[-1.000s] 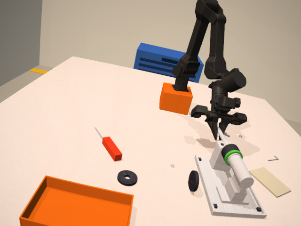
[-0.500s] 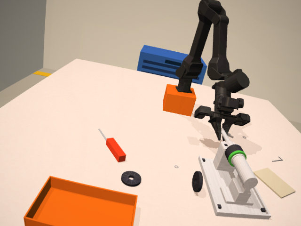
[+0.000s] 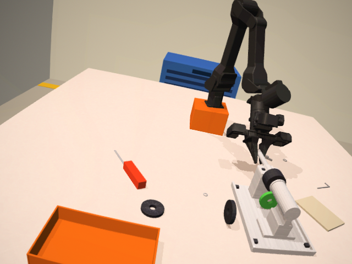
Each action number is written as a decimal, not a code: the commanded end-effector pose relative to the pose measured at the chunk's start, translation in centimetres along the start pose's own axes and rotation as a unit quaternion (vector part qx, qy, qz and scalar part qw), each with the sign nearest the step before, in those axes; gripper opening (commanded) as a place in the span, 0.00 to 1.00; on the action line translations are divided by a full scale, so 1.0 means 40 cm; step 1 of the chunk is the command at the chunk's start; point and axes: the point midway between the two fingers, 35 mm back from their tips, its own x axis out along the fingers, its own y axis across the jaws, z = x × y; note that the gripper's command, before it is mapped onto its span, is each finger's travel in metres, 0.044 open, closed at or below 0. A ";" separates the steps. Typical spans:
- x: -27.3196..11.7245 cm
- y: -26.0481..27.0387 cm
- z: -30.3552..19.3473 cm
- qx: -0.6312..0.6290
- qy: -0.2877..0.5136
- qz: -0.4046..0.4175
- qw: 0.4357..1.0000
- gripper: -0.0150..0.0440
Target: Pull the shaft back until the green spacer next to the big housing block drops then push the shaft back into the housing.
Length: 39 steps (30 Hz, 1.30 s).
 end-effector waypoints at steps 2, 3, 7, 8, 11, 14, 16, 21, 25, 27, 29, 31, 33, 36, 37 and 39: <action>-0.002 0.000 0.000 0.002 -0.001 -0.001 1.000 0.25; -0.002 0.000 0.000 0.002 -0.001 -0.001 1.000 0.25; -0.002 0.000 -0.001 0.002 -0.001 -0.001 1.000 0.25; -0.003 0.000 -0.001 0.002 -0.001 -0.001 1.000 0.25; -0.001 0.000 -0.002 0.000 0.000 0.000 1.000 0.25; -0.001 0.000 -0.002 0.000 0.000 0.000 1.000 0.25; -0.001 0.000 -0.002 0.000 0.000 0.000 1.000 0.25; -0.001 0.000 -0.002 0.000 0.000 0.000 1.000 0.25; 0.001 0.000 0.001 0.002 -0.001 -0.001 1.000 0.25; 0.002 0.000 0.003 0.002 -0.001 -0.001 1.000 0.25; 0.003 0.000 0.004 0.002 -0.001 -0.001 1.000 0.25; 0.005 0.000 0.006 0.002 -0.001 -0.001 1.000 0.25; 0.006 0.000 0.007 0.002 -0.001 -0.001 1.000 0.25; 0.008 0.000 0.009 0.002 -0.001 -0.001 1.000 0.25; 0.009 0.000 0.010 0.002 -0.001 -0.001 1.000 0.25; 0.010 0.000 0.012 0.002 -0.001 -0.001 1.000 0.25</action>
